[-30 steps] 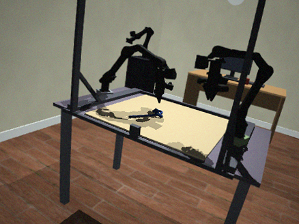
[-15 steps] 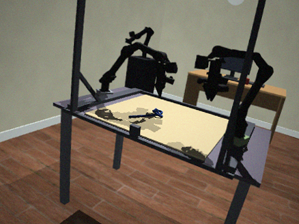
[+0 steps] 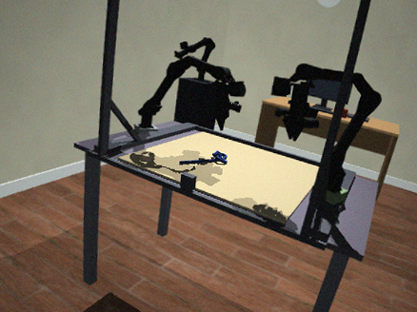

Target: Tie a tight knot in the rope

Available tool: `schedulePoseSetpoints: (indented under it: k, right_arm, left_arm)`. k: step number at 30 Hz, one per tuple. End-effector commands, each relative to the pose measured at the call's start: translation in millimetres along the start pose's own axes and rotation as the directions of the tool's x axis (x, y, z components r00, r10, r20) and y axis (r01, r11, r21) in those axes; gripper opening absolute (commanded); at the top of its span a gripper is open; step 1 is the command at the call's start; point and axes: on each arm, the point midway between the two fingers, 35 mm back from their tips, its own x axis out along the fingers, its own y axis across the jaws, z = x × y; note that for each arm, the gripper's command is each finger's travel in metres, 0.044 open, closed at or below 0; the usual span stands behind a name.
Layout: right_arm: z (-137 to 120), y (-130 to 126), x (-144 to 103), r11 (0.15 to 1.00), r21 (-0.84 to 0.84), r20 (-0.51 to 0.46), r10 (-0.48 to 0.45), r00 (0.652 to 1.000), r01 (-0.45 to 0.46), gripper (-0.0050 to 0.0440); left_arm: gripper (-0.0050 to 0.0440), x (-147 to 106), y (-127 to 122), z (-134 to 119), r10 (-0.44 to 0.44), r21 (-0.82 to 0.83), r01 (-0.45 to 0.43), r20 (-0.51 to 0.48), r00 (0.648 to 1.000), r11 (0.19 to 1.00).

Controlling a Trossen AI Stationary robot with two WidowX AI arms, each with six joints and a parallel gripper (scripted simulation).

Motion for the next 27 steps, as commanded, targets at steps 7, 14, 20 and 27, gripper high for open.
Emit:
schedulePoseSetpoints:
  k: [7, 14, 20, 27]
  right_arm:
    - [1, 0, -3, 1.000, 0.002, -0.007, 0.012, 1.000, -0.012, 0.0100]
    - [1, 0, -3, 1.000, 0.002, -0.007, 0.012, 1.000, -0.012, 0.0100]
    - [1, 0, -3, 1.000, 0.002, -0.007, 0.012, 1.000, -0.012, 0.0100]
    - [1, 0, -3, 1.000, 0.002, -0.007, 0.012, 1.000, -0.012, 0.0100]
  left_arm:
    - [0.0100, -41, -18, -87, -0.044, -0.306, 0.048, 0.018, 0.999, 0.951]
    - [0.0100, -46, -17, -123, -0.053, -0.464, 0.051, 0.008, 0.999, 0.884]
    - [0.0100, -47, -16, -134, -0.055, -0.511, 0.050, 0.005, 0.998, 0.858]
    - [0.0100, -47, -16, -134, -0.054, -0.504, 0.049, 0.004, 0.999, 0.863]
